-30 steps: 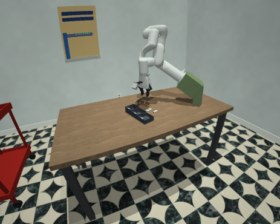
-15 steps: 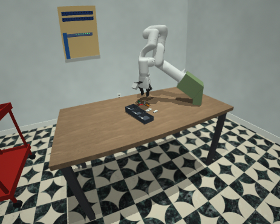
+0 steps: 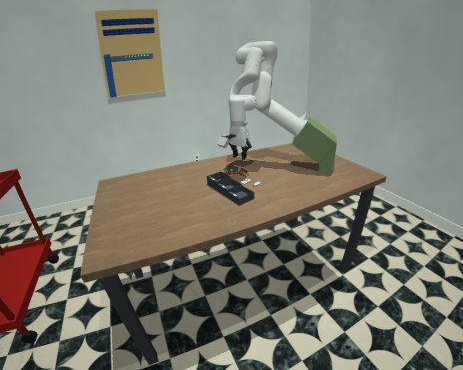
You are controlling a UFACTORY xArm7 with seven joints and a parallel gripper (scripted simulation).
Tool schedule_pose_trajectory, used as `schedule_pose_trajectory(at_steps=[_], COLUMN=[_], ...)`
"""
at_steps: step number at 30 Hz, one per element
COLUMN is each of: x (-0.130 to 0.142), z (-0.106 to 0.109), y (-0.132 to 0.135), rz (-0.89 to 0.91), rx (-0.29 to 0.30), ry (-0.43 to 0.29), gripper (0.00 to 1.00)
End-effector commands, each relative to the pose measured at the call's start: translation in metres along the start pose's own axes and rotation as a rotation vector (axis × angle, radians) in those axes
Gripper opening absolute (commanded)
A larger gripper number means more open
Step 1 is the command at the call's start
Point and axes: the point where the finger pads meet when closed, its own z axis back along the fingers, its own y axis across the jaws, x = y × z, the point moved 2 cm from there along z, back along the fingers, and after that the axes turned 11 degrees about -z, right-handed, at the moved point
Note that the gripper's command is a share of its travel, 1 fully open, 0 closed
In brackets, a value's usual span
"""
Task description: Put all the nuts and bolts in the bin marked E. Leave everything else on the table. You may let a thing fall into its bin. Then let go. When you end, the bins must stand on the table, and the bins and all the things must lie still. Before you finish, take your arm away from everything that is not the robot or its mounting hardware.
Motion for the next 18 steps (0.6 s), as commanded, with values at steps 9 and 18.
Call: schedule_pose_trajectory(at_steps=[9, 18], x=[-0.001, 0.003], z=[0.008, 0.011], y=[0.011, 0.022], rz=[0.196, 0.359], rx=[-0.004, -0.005], ry=[0.009, 0.012], gripper=[0.53, 0.53])
